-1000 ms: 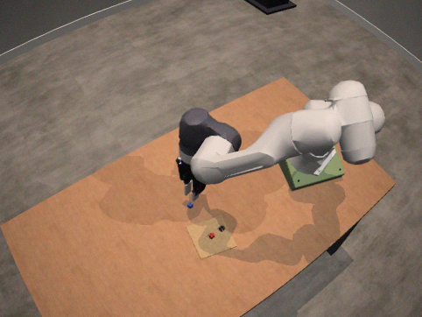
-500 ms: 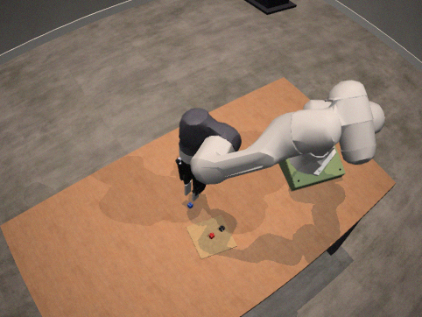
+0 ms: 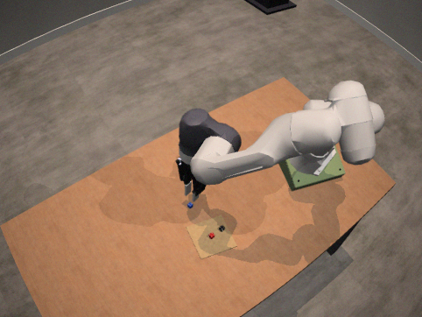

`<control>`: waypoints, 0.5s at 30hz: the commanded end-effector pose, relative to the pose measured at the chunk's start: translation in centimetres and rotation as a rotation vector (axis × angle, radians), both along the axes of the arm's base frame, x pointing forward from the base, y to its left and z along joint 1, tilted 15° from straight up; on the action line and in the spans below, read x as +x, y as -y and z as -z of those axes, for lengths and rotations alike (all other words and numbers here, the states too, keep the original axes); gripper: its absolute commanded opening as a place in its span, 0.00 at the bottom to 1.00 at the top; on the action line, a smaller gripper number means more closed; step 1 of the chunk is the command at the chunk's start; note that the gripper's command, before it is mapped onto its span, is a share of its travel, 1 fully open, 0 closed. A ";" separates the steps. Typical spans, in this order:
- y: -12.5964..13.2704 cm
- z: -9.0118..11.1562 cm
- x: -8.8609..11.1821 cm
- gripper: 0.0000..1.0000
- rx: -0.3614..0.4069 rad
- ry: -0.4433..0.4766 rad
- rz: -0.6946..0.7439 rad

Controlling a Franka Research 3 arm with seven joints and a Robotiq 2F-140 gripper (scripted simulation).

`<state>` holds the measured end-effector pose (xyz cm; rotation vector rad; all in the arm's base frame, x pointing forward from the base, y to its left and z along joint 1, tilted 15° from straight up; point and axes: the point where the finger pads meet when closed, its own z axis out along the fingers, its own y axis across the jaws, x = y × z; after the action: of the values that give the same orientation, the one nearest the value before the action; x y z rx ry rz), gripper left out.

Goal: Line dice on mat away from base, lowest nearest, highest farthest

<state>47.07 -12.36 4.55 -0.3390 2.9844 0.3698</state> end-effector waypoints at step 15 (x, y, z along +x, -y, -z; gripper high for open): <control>-0.2 1.6 0.3 0.19 -0.004 0.006 -0.006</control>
<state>47.13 -12.03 3.30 -0.3345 2.9885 0.3707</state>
